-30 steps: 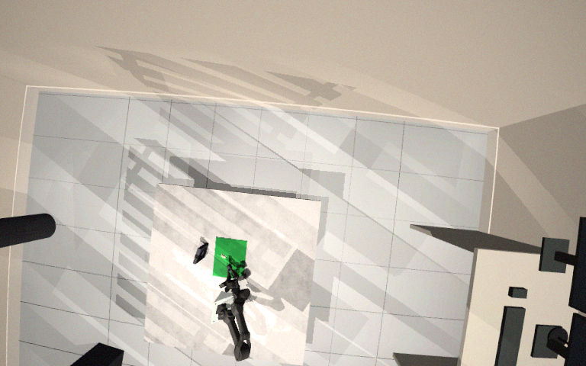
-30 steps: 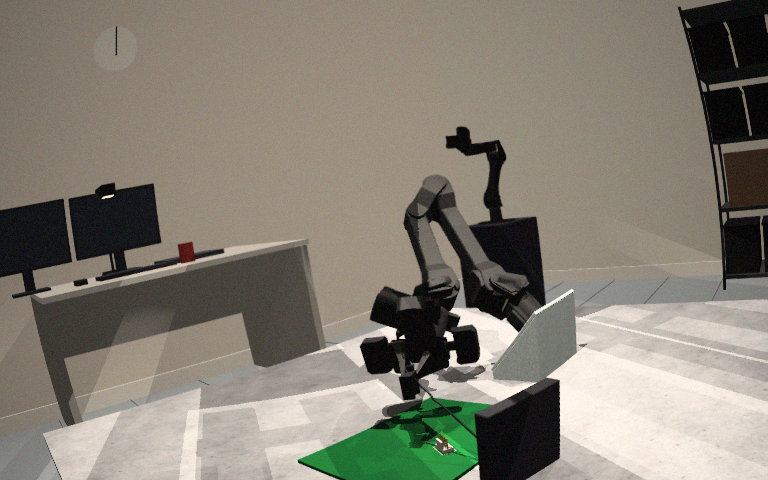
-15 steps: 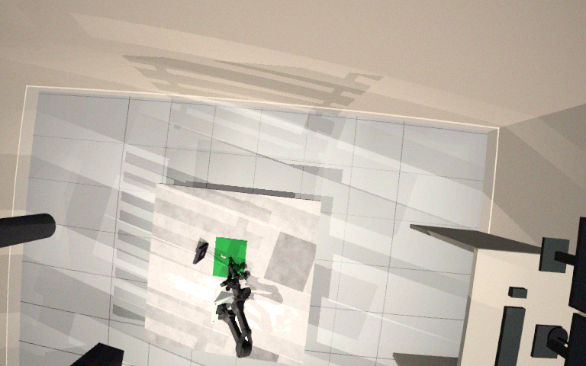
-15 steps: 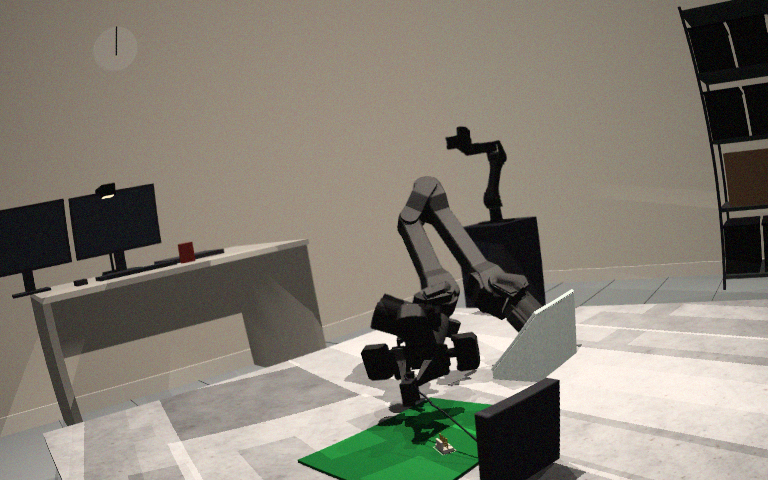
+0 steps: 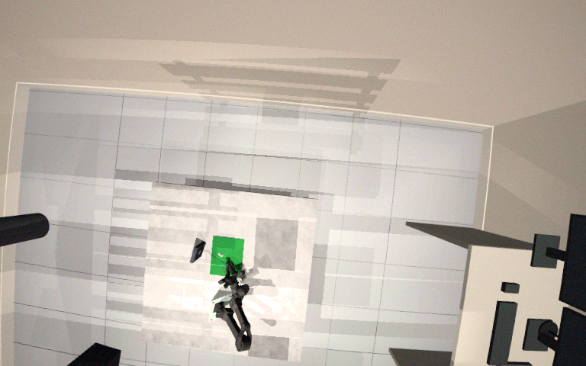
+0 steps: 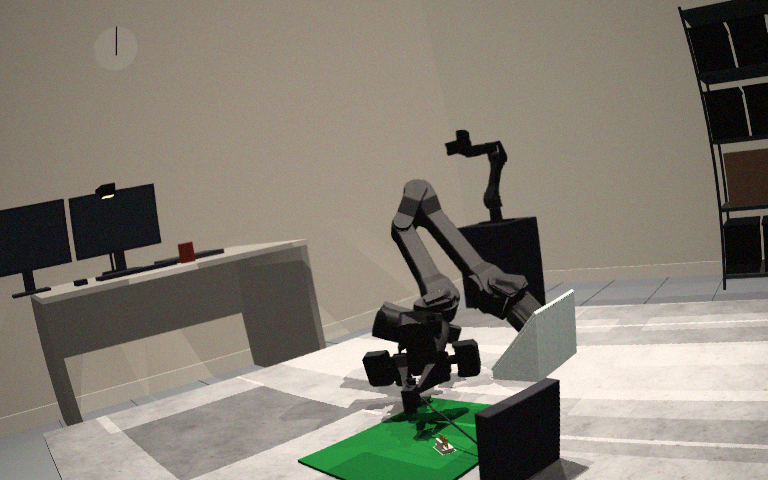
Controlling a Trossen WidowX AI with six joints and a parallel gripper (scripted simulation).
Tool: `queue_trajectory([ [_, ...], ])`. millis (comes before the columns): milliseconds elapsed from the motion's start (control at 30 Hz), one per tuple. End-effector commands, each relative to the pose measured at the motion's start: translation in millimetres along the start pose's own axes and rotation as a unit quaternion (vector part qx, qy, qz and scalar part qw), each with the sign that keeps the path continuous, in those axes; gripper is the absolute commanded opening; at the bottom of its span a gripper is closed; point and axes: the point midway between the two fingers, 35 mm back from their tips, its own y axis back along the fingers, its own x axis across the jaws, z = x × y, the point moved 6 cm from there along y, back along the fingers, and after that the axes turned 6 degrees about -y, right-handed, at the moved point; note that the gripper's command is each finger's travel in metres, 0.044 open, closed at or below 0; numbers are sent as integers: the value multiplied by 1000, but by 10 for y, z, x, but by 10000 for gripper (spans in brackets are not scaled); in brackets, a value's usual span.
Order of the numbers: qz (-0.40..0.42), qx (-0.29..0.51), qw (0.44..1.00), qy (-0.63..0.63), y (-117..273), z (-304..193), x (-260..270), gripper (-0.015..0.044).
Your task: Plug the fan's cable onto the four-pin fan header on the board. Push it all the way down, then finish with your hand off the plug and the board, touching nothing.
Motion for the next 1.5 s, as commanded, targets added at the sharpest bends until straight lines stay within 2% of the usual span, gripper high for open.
queue_trajectory([
  [0,3,-1,1000,1,-14,-43,8,0],
  [1467,4,0,1000,1,-88,-402,-32,0],
])
